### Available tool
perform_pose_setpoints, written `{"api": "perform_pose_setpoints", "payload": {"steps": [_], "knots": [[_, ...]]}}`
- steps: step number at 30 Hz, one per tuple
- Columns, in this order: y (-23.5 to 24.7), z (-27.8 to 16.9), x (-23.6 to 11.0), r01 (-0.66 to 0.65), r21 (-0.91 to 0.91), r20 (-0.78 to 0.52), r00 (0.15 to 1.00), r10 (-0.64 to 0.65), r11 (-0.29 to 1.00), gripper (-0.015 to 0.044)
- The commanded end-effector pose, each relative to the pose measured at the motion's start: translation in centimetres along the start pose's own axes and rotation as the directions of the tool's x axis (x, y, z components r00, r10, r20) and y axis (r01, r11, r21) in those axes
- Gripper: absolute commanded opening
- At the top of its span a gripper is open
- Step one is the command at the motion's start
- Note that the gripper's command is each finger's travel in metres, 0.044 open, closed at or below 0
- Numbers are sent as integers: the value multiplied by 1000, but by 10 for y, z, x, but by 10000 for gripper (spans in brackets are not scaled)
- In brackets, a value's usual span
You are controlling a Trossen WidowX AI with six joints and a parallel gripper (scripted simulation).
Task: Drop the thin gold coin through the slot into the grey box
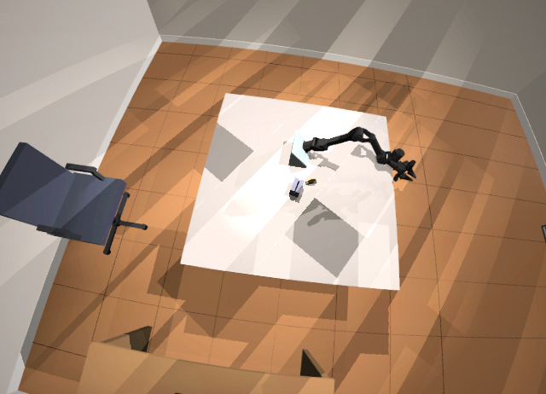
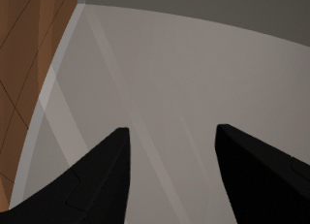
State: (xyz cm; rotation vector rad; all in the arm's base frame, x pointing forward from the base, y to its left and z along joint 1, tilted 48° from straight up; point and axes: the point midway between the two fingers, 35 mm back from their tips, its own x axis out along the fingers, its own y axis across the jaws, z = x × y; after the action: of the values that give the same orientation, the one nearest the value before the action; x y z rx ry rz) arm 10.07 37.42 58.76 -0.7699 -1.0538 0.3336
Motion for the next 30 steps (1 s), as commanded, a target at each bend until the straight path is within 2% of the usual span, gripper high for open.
{"api": "perform_pose_setpoints", "payload": {"steps": [1,10,14,18,24,30], "knots": [[38,-37,8,-117,-4,-25,993,117,993,161],[103,-155,1,-365,81,-205,905,374,927,161],[134,-216,-20,-469,195,-302,807,508,861,161],[156,-277,-51,-515,349,-398,675,621,783,161],[172,-362,-119,-444,601,-510,428,747,665,161],[169,-425,-202,-192,803,-541,161,825,564,161]]}}
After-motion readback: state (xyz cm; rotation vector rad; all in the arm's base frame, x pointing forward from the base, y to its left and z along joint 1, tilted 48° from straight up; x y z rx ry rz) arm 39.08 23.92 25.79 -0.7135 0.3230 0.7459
